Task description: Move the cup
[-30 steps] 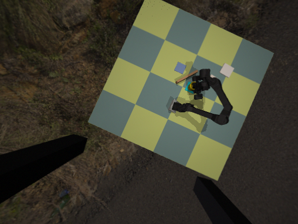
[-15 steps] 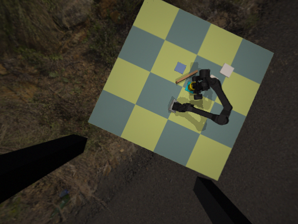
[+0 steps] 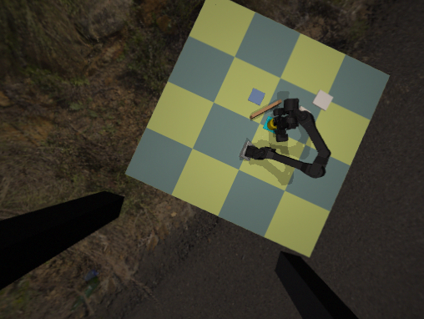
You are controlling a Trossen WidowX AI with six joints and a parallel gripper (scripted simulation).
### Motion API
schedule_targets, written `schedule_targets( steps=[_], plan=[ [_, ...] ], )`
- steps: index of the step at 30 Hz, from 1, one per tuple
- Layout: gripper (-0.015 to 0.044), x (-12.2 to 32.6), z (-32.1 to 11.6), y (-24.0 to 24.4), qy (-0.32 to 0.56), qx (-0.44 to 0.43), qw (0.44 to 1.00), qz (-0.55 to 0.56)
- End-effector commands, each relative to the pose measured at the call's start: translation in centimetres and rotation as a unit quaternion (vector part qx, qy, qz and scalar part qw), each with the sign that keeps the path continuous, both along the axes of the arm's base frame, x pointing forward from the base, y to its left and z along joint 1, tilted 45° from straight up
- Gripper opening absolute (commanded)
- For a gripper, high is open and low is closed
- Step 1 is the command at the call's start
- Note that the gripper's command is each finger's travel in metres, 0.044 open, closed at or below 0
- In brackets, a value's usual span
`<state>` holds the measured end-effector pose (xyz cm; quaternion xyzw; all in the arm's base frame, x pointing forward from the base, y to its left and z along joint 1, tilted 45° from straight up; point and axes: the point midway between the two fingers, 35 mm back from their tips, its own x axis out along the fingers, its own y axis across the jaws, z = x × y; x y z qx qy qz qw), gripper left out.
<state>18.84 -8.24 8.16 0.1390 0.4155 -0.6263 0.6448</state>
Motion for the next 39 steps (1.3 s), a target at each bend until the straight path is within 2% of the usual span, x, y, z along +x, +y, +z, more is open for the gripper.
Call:
schedule_targets(
  steps=[1,39],
  plan=[
    [0.0146,0.0,0.1,0.1,-0.001,0.0,1.0,-0.001],
    [0.0146,0.6,3.3,3.3,-0.002,0.0,1.0,0.001]
  ],
)
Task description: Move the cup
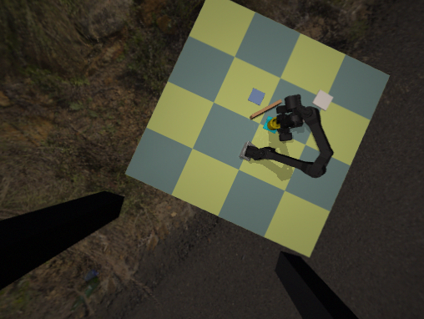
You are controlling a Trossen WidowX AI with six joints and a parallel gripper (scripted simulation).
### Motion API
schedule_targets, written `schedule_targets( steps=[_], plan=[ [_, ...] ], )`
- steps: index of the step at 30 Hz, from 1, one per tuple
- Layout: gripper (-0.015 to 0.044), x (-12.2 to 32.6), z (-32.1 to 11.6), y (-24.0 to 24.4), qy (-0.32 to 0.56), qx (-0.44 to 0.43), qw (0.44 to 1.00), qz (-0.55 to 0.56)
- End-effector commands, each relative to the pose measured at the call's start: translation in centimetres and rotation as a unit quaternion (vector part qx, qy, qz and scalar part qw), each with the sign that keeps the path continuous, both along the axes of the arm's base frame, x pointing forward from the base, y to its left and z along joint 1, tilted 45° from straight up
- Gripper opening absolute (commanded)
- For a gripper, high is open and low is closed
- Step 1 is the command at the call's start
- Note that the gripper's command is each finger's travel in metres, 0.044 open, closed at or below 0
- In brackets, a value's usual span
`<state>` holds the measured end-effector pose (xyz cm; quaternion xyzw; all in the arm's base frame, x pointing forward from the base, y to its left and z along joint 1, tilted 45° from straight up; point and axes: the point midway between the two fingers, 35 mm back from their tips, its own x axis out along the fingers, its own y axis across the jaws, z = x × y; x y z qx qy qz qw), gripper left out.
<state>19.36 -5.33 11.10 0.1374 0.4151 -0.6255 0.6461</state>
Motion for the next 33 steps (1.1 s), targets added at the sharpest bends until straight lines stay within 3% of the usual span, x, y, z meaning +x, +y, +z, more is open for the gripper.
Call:
schedule_targets(
  steps=[1,5,16,33],
  plan=[
    [0.0146,0.1,0.5,0.5,-0.002,0.001,1.0,-0.001],
    [0.0146,0.1,0.7,0.7,-0.002,0.001,1.0,-0.001],
    [0.0435,0.1,0.7,0.7,-0.001,0.002,1.0,0.006],
    [0.044,0.7,4.9,4.8,-0.007,0.036,0.996,0.082]
  ],
)
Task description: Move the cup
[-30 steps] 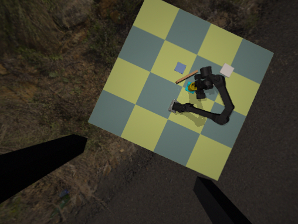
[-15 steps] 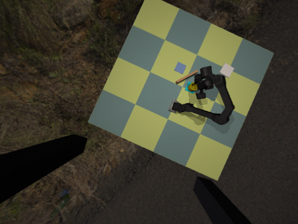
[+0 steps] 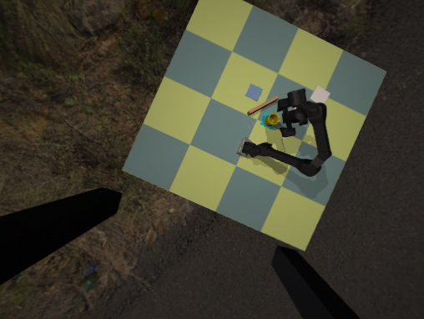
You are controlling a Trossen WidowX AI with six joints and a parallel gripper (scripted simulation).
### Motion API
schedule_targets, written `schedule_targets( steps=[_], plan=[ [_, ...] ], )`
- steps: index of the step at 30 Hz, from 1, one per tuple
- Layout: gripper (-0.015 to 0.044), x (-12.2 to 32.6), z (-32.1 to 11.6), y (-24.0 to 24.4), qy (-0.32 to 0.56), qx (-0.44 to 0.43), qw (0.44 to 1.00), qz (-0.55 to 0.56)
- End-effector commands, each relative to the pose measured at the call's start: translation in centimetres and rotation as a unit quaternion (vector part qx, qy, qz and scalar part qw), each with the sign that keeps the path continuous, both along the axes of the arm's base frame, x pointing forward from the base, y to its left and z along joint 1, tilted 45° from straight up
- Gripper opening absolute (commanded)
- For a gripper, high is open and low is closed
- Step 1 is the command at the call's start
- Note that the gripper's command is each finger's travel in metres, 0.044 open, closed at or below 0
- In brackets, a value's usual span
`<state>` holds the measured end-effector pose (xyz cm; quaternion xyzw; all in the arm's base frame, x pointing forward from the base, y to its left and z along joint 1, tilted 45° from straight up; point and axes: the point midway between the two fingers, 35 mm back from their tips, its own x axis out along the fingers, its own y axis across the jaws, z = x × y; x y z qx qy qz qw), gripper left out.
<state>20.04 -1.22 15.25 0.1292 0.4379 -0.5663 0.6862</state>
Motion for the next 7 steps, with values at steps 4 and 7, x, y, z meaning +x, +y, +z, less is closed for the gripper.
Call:
schedule_targets(
  steps=[4,7],
  plan=[
    [0.044,0.09,0.78,0.7,-0.002,0.008,1.0,0.012],
    [0.044,0.05,0.45,0.4,-0.001,0.004,1.0,0.007]
  ],
)
